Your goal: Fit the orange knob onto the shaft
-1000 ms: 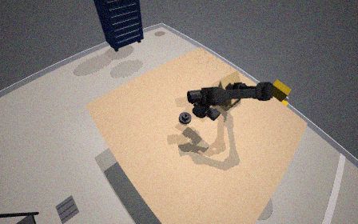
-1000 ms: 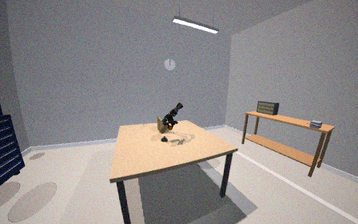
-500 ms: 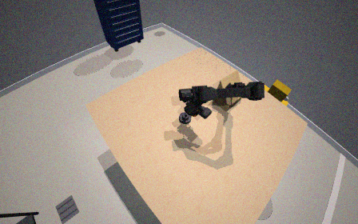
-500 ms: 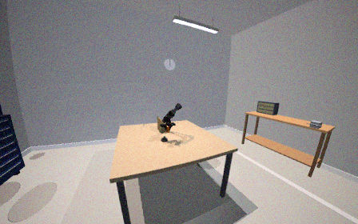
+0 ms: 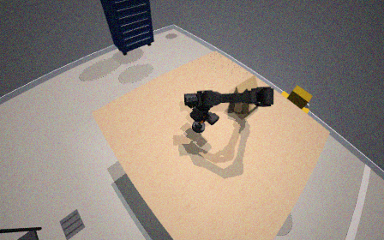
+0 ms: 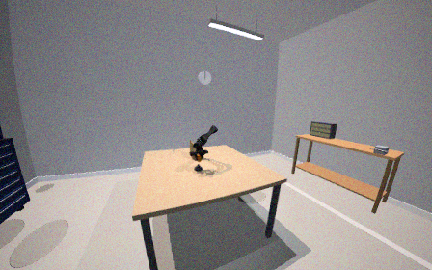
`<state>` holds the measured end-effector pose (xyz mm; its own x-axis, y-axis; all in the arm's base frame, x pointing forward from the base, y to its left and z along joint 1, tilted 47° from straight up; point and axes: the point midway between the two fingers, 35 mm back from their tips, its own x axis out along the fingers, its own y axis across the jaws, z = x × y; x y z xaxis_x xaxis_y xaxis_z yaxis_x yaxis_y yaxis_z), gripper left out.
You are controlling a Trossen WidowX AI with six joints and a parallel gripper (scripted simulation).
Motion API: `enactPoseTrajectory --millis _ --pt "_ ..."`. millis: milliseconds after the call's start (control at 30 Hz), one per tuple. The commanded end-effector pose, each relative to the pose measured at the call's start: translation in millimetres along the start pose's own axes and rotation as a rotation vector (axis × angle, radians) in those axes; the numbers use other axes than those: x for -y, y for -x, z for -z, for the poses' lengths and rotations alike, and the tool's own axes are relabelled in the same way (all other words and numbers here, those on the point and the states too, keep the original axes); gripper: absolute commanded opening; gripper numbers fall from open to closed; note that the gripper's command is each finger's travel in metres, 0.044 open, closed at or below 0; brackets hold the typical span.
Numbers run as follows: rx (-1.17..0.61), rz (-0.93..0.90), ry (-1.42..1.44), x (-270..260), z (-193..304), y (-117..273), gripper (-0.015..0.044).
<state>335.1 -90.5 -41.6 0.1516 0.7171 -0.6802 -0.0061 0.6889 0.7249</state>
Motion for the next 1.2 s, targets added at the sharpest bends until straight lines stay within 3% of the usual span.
enactPoseTrajectory --millis 0,333,1167 --pt "0.001 0.004 0.004 9 -1 -3 0.0" --pt "0.001 0.003 0.004 9 -1 -28 0.0" --pt "0.001 0.003 0.011 8 -2 -30 0.0"
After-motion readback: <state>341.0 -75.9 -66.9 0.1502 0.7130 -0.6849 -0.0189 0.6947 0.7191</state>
